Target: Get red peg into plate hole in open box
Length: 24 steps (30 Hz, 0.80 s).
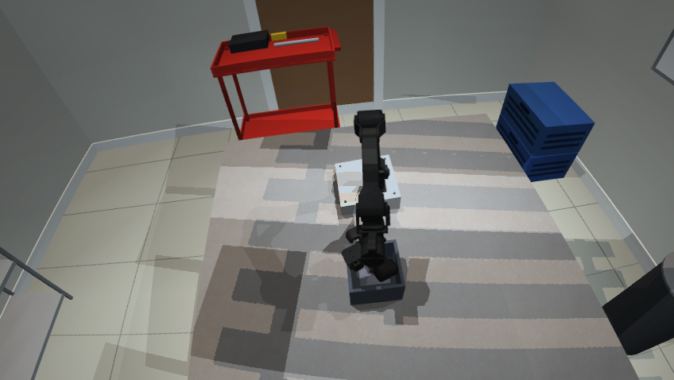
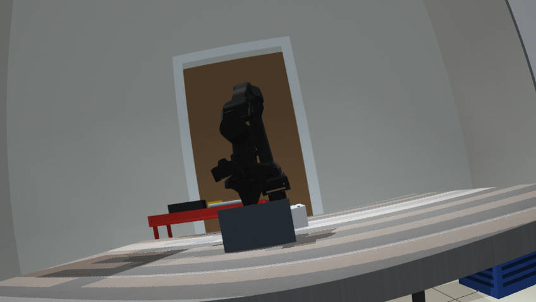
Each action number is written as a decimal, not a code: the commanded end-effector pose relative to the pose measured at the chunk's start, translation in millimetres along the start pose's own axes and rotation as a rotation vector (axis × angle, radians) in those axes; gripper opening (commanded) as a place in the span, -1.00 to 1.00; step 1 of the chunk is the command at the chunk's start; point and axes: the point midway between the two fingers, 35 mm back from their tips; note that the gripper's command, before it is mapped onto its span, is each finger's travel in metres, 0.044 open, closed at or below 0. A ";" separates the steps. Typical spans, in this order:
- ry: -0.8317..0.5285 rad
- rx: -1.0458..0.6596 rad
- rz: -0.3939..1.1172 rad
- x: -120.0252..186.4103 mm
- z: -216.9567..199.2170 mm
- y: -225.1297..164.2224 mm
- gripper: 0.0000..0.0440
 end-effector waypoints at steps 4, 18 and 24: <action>-0.007 0.021 0.008 -9.5 11.6 7.2 -0.06; 0.064 0.028 -0.036 -6.1 42.5 38.2 1.00; 0.099 0.020 -0.070 -1.2 52.5 53.3 1.00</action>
Point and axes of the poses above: the point midway between the two fingers, 35 mm back from their tips, its own x axis back along the fingers, its own z axis across the jaws, y = z × x, and after that the axes turned 13 degrees about -x, right-handed
